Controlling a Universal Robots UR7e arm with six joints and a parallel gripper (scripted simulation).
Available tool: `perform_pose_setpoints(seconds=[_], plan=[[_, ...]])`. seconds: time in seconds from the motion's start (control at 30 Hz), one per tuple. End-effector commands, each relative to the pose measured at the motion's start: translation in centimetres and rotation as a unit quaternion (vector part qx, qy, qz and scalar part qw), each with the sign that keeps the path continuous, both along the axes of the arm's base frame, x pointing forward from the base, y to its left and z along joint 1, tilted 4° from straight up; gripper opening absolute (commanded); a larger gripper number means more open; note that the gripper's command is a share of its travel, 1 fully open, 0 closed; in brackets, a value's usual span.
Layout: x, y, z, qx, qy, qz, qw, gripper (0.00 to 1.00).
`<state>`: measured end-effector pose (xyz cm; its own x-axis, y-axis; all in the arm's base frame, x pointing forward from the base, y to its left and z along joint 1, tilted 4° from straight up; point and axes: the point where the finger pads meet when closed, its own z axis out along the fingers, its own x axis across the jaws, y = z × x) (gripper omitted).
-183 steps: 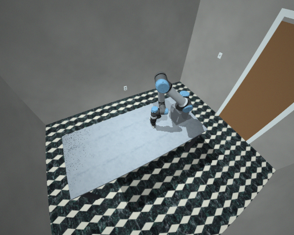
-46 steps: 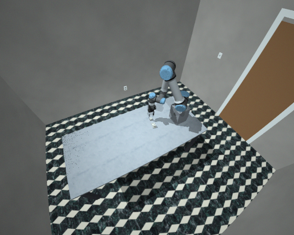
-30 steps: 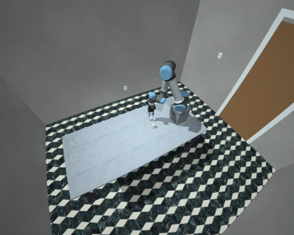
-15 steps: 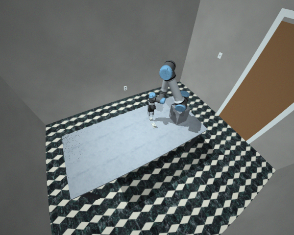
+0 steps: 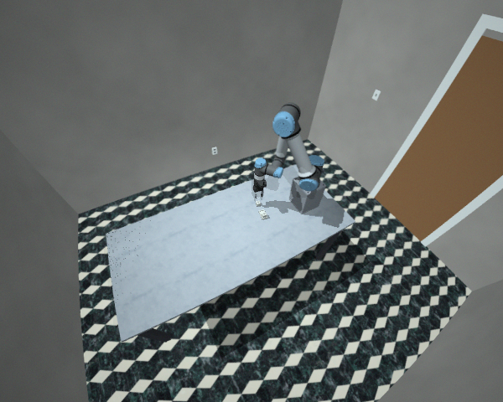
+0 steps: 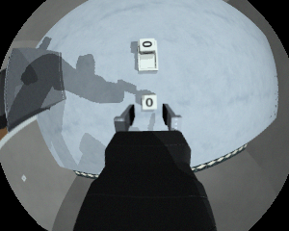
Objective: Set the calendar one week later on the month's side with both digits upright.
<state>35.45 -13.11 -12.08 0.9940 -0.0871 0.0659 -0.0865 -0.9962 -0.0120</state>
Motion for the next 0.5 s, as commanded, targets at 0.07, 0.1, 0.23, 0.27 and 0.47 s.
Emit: perform_pose_setpoints(seconds=[0.07,0.1,0.23,0.27,0.47], plan=[[0.0,0.0,-0.2,0.0,0.0,0.0,1.0,0.9],[0.0,0.0,-0.2,0.0,0.0,0.0,1.0,0.9],[0.1,0.0,-0.4,0.0,0.0,0.0,1.0,0.9],[0.1,0.0,-0.5,0.0,0.0,0.0,1.0,0.9],[0.1,0.0,-1.1,0.0,0.0,0.0,1.0,0.9]])
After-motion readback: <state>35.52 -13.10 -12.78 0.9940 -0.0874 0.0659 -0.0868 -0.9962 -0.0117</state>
